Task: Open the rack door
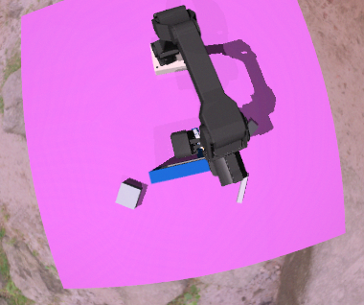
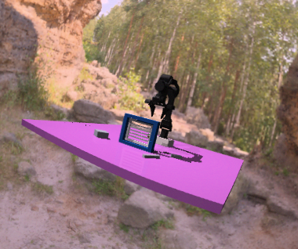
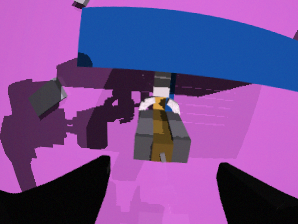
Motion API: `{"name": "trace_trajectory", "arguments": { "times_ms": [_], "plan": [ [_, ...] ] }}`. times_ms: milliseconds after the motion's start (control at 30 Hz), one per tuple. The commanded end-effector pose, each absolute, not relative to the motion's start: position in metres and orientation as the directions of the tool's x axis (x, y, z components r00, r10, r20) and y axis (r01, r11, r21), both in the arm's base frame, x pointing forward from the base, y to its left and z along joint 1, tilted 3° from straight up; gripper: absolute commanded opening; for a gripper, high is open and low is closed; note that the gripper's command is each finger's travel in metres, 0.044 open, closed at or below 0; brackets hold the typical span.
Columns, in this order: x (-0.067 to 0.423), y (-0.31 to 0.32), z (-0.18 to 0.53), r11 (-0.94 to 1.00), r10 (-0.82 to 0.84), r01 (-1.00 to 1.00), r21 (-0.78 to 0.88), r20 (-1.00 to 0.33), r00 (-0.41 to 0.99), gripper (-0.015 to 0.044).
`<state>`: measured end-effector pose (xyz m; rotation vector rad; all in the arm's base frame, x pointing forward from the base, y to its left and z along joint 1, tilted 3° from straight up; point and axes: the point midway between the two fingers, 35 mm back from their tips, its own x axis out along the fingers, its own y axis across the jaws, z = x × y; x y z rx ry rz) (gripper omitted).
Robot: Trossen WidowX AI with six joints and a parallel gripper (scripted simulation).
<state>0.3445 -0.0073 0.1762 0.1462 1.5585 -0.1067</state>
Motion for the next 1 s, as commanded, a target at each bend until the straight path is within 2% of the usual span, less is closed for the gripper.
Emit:
{"name": "trace_trajectory", "arguments": {
  "times_ms": [0,967],
  "plan": [
    [0.344,-0.007,0.175,0.985,0.033,0.171,0.029,-0.999,-0.018,0.0295],
    [0.345,-0.005,0.13,0.985,0.033,0.171,0.029,-0.999,-0.018,0.0295]
  ]
}}
